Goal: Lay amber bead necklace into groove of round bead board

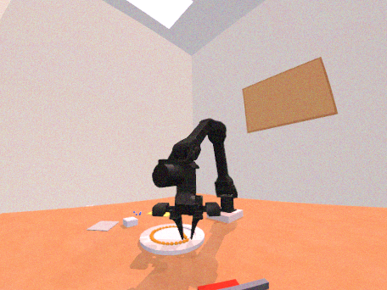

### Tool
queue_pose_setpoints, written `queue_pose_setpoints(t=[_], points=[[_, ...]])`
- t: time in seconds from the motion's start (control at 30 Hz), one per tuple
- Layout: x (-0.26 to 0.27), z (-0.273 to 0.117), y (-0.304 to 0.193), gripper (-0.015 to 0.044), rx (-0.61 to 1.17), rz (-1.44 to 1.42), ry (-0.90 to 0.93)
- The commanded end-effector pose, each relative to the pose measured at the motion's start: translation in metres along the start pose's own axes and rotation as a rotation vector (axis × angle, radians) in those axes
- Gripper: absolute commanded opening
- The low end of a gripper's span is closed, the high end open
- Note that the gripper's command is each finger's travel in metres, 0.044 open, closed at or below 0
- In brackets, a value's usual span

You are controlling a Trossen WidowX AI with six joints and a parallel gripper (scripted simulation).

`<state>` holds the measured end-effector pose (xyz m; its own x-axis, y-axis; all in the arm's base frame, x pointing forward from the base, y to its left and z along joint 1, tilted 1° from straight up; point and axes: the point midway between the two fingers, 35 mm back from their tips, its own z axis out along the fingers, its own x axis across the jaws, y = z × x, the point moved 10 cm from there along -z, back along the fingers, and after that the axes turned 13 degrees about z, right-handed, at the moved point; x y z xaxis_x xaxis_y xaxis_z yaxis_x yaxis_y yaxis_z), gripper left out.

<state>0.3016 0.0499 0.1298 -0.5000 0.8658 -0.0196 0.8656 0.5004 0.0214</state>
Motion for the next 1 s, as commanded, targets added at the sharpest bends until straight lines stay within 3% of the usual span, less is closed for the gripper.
queue_pose_setpoints(t=[0.0,0.3,0.93,0.97], points=[[-0.0001,-0.0005,0.0,0.021,0.0,0.0,0.0],[0.0001,-0.0016,-0.0002,0.044,0.001,0.0,0.0],[0.0001,-0.006,-0.0005,0.044,-0.001,0.006,0.0],[-0.0001,-0.0068,-0.0007,0.0414,-0.001,-0.008,0.0]])
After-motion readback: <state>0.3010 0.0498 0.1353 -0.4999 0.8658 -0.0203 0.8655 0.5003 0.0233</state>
